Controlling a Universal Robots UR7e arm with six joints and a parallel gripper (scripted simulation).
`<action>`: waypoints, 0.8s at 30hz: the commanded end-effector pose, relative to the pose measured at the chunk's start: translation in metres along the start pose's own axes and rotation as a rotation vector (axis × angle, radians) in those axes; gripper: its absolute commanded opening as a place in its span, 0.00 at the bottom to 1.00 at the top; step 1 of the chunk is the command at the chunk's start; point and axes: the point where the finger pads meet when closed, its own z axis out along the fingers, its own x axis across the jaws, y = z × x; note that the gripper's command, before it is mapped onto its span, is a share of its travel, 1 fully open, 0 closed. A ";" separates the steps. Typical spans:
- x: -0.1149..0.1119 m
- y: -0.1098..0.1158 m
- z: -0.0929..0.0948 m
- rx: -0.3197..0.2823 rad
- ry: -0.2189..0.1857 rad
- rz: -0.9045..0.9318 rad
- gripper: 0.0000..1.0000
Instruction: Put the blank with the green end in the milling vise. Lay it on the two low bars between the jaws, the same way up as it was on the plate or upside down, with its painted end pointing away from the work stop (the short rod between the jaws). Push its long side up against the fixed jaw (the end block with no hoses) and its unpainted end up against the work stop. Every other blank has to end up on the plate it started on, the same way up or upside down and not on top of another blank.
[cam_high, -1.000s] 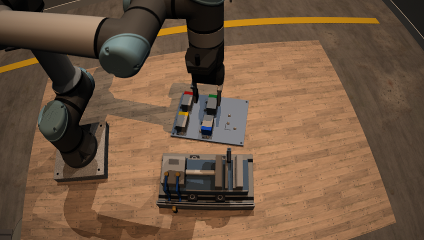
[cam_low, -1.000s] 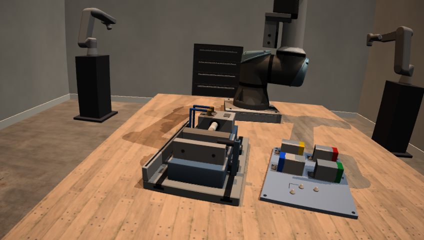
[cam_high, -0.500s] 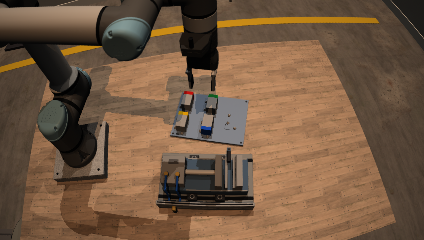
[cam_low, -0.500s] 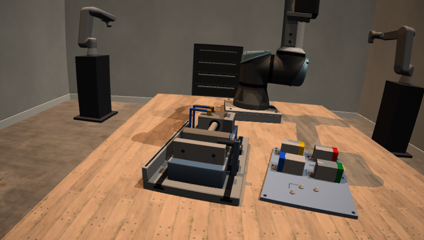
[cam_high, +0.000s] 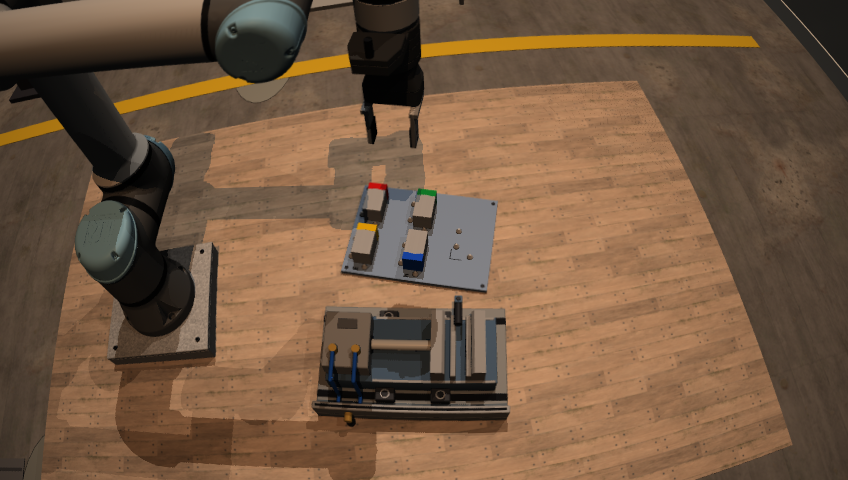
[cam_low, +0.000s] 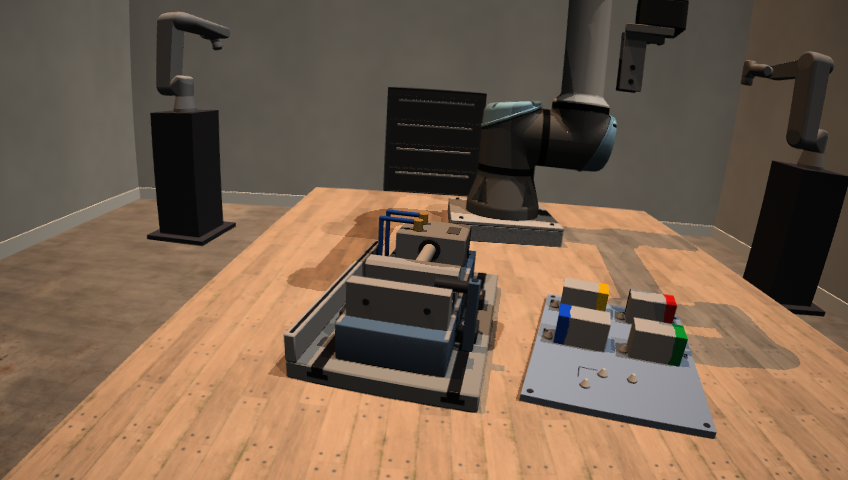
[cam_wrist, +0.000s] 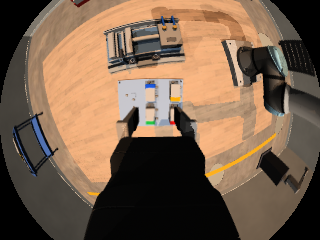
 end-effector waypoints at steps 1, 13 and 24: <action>0.001 0.003 -0.001 0.000 -0.001 0.001 1.00; 0.027 0.053 -0.010 0.000 -0.001 0.000 1.00; 0.024 0.048 -0.009 0.000 -0.001 0.000 1.00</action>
